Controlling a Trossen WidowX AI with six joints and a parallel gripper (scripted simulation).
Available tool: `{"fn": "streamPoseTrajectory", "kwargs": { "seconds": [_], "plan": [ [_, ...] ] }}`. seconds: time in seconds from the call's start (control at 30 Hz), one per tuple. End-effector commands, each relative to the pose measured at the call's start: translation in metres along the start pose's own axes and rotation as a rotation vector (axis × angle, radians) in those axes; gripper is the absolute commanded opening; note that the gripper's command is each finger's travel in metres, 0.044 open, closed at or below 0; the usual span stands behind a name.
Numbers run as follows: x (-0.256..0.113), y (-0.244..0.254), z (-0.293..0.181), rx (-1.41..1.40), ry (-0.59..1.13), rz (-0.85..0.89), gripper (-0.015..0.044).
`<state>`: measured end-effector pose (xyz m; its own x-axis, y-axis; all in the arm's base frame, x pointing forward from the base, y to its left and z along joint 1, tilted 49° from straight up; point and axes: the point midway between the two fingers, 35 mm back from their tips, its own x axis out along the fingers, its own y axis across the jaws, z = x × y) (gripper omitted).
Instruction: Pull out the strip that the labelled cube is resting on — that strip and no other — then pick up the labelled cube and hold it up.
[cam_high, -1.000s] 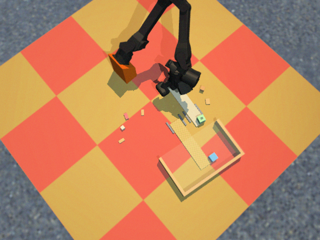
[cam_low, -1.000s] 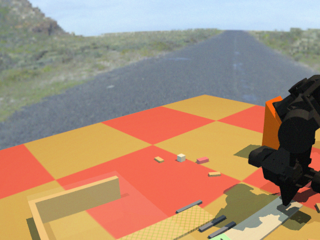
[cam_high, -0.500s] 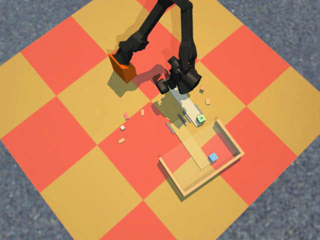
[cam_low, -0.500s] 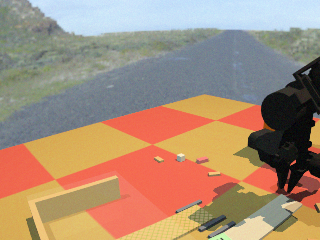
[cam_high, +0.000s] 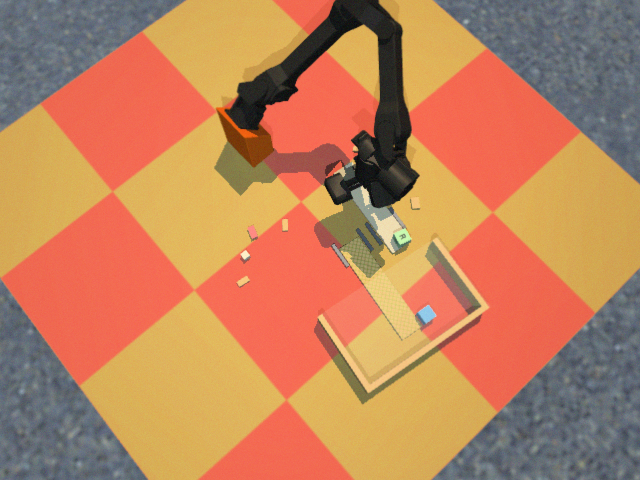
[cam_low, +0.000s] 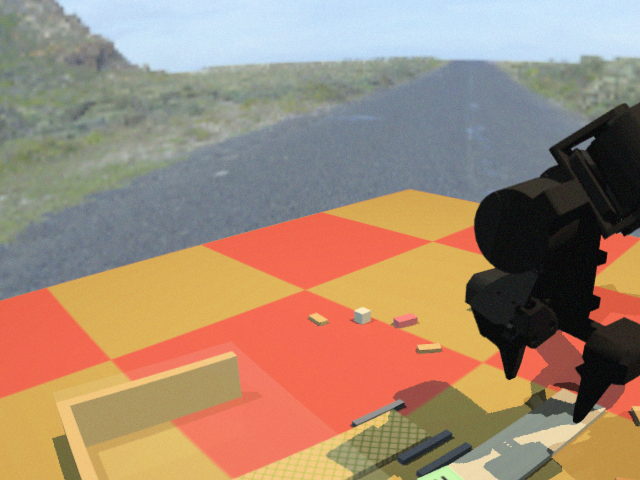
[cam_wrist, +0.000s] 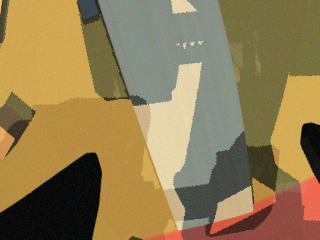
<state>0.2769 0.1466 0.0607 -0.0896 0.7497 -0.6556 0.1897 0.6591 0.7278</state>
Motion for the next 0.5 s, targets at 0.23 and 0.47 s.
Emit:
{"fn": "streamPoseTrajectory", "kwargs": {
  "seconds": [0.23,0.47],
  "plan": [
    [-0.005,0.008,0.039,-0.005,-0.005,0.005,0.0440],
    [-0.008,0.014,0.063,-0.006,-0.005,0.005,0.0440]
  ]
}}
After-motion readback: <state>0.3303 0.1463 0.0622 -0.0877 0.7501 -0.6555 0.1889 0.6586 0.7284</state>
